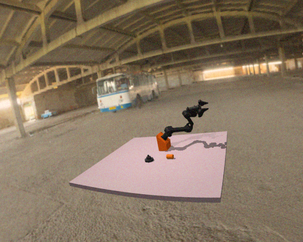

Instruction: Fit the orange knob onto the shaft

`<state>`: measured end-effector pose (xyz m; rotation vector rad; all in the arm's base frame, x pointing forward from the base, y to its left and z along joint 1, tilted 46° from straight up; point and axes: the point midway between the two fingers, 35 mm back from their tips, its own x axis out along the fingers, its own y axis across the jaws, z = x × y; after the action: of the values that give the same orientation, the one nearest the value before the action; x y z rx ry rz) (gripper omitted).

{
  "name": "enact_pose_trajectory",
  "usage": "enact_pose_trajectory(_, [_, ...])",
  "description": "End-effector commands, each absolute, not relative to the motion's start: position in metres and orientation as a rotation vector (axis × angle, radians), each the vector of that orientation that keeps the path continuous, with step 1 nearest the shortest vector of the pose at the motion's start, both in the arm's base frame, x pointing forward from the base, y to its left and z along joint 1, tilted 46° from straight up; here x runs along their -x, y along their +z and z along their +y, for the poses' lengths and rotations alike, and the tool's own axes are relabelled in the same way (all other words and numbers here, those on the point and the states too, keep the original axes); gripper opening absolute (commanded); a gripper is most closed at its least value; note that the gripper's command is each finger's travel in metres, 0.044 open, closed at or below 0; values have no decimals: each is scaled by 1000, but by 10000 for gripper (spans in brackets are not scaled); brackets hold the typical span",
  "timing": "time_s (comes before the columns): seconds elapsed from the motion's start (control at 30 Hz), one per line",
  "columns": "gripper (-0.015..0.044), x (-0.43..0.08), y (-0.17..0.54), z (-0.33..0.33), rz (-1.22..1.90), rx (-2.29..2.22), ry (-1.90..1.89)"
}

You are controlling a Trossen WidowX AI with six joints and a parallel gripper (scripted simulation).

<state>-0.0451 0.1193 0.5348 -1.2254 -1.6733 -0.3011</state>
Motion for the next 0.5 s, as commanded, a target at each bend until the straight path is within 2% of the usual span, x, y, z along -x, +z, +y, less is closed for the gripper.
enact_pose_trajectory(0.0, [426,43,536,118,-1664,1215,-294])
enact_pose_trajectory(0.07, [440,24,543,104,-1592,1135,-236])
enact_pose_trajectory(0.23, [440,-73,552,49,-1236,731,18])
enact_pose_trajectory(0.4, [440,-176,523,14,-864,275,223])
enact_pose_trajectory(0.43, [440,-176,523,14,-862,273,223])
enact_pose_trajectory(0.47, [440,-198,512,10,-770,181,259])
